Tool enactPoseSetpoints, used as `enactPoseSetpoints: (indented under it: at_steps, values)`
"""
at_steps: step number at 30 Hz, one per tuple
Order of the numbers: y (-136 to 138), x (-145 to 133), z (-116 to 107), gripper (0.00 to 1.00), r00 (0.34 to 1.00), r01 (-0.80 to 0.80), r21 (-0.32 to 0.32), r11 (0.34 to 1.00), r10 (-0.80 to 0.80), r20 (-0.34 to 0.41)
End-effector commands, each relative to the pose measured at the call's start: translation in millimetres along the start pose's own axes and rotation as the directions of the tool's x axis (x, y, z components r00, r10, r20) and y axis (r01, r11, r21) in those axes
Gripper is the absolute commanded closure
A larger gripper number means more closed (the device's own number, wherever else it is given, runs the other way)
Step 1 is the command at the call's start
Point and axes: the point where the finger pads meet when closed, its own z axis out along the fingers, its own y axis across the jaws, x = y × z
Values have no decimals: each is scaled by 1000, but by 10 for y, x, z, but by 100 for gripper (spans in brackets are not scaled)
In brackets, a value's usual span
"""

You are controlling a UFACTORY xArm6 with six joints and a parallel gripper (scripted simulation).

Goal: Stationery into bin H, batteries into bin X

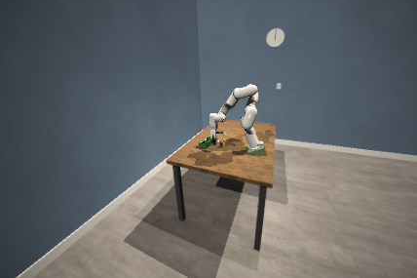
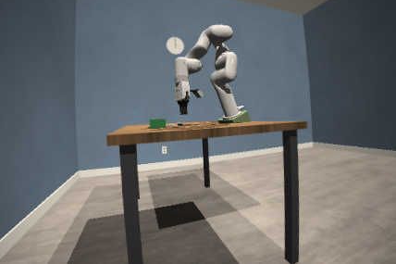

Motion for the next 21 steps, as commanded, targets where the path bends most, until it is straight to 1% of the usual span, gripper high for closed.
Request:
enactPoseSetpoints:
  at_steps: [1, 7, 10, 12, 14, 16, 21]
  values:
    - [-100, -150, -17, 100, 1000, 0, 0, 1000, 0, 2]
    - [-310, -444, -18, 100, 1000, 0, 0, 1000, 0, 3]
    - [-331, -474, -18, 100, 1000, 0, 0, 1000, 0, 3]
    - [-401, -572, -18, 100, 995, 99, 0, 995, -99, 3]
    - [-401, -572, -18, 100, 995, 99, 0, 995, -99, 3]
    - [-471, -670, -18, 100, 980, 198, 1, 980, -198, 3]
    - [-646, -915, -19, 100, 949, 315, 11, 949, -315, 4]
